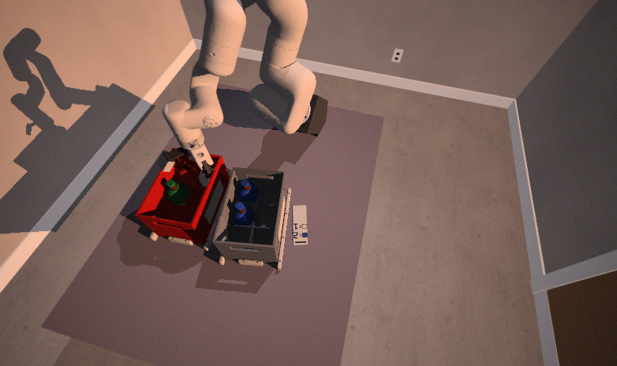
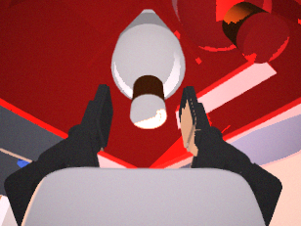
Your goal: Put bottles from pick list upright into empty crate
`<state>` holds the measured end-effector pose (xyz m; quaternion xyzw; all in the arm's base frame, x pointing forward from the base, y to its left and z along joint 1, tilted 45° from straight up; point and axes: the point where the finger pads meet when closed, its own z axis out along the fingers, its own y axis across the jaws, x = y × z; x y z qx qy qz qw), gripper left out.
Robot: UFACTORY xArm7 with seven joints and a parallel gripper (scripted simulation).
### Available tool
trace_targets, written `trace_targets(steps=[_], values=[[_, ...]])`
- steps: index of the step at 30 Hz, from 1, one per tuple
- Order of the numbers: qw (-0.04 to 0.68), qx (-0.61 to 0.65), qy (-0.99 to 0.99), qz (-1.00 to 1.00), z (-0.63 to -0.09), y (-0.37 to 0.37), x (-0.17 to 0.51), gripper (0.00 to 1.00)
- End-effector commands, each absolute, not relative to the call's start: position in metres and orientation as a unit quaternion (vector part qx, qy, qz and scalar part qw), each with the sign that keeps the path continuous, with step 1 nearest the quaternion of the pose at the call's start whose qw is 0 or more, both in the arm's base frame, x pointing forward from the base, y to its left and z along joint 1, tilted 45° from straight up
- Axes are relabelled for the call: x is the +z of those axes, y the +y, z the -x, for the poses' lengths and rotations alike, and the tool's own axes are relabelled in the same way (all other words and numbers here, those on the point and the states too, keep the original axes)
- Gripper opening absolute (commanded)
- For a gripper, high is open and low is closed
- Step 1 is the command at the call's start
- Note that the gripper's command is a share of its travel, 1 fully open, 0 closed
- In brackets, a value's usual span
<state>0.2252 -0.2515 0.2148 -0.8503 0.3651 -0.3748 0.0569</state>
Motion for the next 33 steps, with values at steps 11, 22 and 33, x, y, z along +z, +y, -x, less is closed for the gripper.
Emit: trace_targets(steps=[11,22,33], values=[[0.056,-0.376,0.365,0.85,-0.2269,-0.2535,0.2144,0.65],[0.056,-0.376,0.365,0.85,-0.2246,-0.2529,0.2168,0.0],[0.056,-0.376,0.365,0.85,-0.2246,-0.2529,0.2168,0.0]])
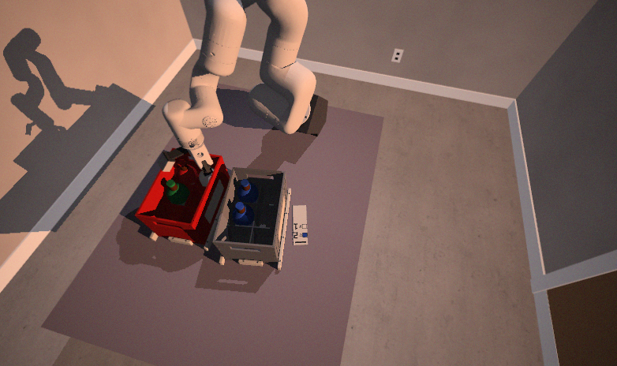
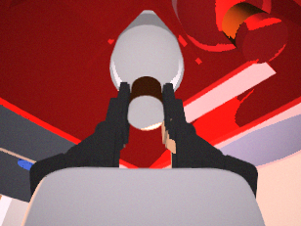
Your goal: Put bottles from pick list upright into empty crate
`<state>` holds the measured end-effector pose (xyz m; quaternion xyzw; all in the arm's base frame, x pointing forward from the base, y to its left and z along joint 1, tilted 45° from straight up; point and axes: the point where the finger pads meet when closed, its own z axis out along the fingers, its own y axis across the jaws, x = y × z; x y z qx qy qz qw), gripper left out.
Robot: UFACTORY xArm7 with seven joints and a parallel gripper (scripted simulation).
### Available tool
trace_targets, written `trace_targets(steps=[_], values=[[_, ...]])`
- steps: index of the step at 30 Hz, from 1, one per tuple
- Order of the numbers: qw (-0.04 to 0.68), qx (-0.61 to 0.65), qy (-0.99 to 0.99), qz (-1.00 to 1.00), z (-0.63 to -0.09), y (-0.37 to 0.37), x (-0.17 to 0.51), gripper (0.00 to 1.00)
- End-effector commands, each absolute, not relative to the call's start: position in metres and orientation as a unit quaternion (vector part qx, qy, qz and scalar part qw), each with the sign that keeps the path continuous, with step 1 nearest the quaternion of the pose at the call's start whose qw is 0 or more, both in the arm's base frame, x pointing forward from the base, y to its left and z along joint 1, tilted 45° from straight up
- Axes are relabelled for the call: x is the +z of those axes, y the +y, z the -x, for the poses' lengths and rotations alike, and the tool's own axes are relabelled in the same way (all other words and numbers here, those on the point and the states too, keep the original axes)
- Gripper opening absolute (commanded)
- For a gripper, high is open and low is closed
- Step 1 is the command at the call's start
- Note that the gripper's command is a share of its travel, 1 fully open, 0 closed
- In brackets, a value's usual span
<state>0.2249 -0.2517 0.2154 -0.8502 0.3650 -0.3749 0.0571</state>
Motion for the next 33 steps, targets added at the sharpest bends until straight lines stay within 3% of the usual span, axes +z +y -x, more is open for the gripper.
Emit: trace_targets(steps=[1,33], values=[[0.056,-0.376,0.365,0.85,-0.225,-0.253,0.217,0.0],[0.056,-0.376,0.365,0.85,-0.214,-0.25,0.228,0.0]])
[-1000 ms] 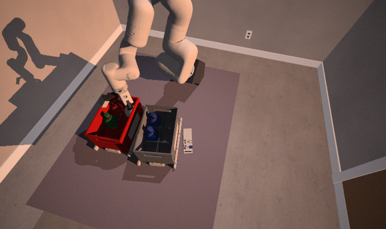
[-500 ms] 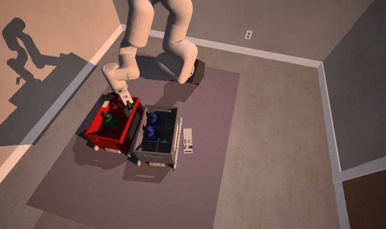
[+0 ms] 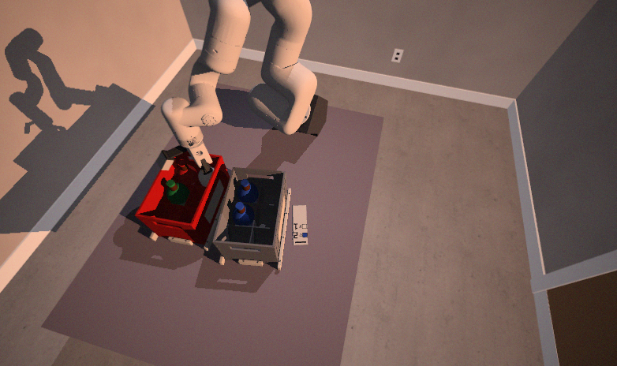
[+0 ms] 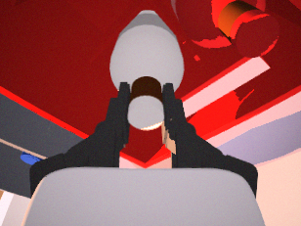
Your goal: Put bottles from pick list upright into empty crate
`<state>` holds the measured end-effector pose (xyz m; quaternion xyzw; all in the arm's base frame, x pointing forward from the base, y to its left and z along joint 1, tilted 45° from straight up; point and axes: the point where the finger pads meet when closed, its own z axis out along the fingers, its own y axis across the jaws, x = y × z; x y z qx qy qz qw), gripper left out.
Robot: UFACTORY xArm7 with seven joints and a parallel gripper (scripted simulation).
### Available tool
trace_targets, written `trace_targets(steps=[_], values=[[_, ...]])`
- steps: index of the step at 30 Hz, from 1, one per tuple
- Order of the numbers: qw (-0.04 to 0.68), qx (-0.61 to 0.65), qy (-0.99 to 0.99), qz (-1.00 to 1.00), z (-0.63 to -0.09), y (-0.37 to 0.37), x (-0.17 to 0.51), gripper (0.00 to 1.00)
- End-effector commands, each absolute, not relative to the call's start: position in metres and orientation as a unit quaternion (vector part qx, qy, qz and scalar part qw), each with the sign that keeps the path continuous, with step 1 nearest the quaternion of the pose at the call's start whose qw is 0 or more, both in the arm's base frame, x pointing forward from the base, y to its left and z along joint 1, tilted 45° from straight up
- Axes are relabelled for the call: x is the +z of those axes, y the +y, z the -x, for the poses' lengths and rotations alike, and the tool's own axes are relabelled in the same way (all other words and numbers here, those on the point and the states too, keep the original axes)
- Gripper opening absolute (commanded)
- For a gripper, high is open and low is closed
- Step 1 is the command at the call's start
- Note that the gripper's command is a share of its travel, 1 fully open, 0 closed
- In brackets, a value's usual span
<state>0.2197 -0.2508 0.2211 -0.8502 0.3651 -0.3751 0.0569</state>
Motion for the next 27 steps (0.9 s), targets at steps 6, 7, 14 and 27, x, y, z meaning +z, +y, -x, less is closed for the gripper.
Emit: trace_targets(steps=[6,7,14,27], values=[[0.056,-0.376,0.365,0.85,-0.21,-0.249,0.232,0.0],[0.056,-0.376,0.365,0.85,-0.209,-0.249,0.234,0.0],[0.056,-0.376,0.365,0.85,-0.201,-0.247,0.242,0.0],[0.056,-0.376,0.365,0.85,-0.188,-0.243,0.255,0.0]])
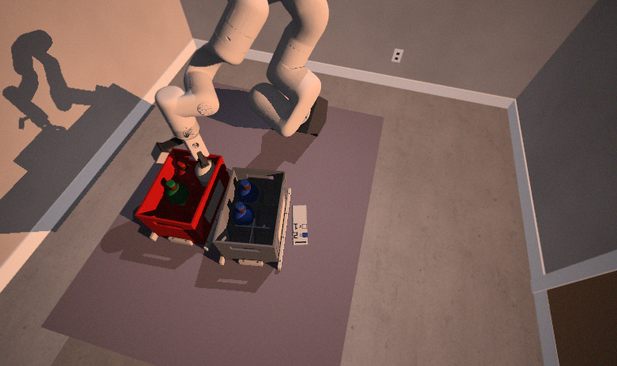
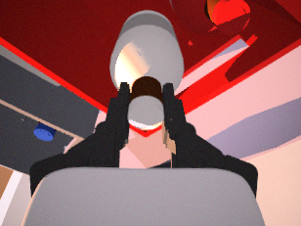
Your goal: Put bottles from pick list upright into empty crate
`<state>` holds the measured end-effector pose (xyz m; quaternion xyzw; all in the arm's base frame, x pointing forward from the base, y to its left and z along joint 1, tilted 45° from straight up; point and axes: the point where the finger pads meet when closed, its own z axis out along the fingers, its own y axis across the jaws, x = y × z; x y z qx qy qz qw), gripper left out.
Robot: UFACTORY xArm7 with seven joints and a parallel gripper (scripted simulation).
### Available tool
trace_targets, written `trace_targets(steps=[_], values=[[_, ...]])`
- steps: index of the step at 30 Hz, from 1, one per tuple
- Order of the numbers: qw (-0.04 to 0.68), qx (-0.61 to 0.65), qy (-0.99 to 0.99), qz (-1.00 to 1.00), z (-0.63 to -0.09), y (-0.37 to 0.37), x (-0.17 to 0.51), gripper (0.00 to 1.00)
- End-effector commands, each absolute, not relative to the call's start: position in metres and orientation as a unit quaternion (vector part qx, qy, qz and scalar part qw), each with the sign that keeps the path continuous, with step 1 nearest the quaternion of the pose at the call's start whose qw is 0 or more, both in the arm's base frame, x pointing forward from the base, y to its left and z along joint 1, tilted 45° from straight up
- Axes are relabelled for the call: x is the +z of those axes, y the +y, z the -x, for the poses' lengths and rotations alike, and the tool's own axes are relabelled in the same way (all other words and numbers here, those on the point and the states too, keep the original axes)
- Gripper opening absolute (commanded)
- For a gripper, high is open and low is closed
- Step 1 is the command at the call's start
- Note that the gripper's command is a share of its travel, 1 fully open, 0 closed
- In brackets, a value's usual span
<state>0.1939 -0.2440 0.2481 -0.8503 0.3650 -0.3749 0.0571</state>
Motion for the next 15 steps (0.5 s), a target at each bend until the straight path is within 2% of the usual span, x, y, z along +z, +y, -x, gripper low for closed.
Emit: trace_targets(steps=[1,15], values=[[0.056,-0.376,0.365,0.85,-0.187,-0.243,0.256,0.0],[0.056,-0.376,0.365,0.85,-0.173,-0.24,0.27,0.0]])
